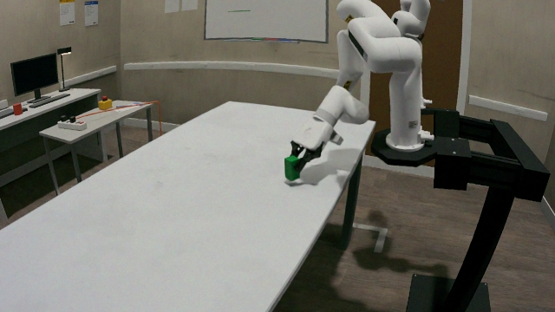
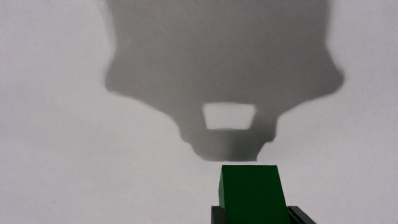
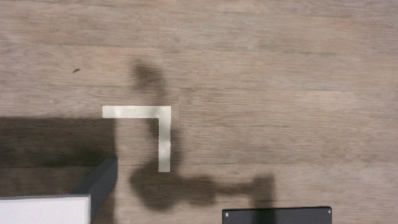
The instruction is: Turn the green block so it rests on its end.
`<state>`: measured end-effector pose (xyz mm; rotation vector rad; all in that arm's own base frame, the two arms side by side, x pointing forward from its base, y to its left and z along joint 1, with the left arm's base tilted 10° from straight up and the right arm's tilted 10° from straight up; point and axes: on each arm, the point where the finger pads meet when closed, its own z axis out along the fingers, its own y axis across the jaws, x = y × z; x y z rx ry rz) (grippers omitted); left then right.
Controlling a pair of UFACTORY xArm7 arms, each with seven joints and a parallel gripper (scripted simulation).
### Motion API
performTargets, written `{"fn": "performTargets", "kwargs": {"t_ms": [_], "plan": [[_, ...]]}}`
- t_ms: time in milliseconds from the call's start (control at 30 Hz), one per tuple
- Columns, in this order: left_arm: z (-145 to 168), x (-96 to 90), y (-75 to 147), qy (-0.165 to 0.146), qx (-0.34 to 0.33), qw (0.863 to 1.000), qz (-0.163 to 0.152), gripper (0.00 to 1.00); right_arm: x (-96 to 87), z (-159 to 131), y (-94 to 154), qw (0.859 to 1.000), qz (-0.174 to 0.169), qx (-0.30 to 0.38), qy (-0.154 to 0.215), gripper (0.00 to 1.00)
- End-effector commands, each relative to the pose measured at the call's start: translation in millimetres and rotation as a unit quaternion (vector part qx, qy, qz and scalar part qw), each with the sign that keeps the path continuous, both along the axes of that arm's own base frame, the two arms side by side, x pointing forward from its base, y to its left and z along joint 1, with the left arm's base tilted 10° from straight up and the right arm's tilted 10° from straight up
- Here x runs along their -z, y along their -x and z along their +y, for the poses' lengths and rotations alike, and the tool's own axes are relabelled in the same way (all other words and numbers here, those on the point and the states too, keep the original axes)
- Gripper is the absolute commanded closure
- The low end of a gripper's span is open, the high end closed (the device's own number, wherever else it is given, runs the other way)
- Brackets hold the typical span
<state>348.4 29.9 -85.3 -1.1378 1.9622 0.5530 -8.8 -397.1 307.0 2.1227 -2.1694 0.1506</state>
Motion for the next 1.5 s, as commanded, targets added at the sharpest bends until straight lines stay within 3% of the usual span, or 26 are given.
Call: {"fn": "performTargets", "kwargs": {"t_ms": [0, 333, 833, 867, 1467], "plan": [[0.8, 7.6, -1.4, 0.000, 0.000, 1.000, -0.001, 0.66, -2.0, -0.9, 0.0, 1.000, 0.000, 0.000, 0.002, 0.00], [2.5, 18.5, -2.6, 0.000, 0.000, 1.000, -0.001, 0.66, -2.0, -0.9, 0.0, 1.000, 0.000, 0.000, 0.002, 0.00], [2.6, 19.4, -2.7, 0.000, 0.000, 1.000, -0.001, 0.66, -2.0, -0.9, 0.0, 1.000, 0.000, 0.000, 0.002, 0.00], [2.6, 19.4, -2.7, 0.000, 0.000, 1.000, -0.001, 0.00, -2.0, -0.9, 0.0, 1.000, 0.000, 0.000, 0.002, 0.00], [2.6, 19.4, -2.7, 0.000, 0.000, 1.000, -0.001, 0.00, -2.0, -0.9, 0.0, 1.000, 0.000, 0.000, 0.002, 0.00]]}}
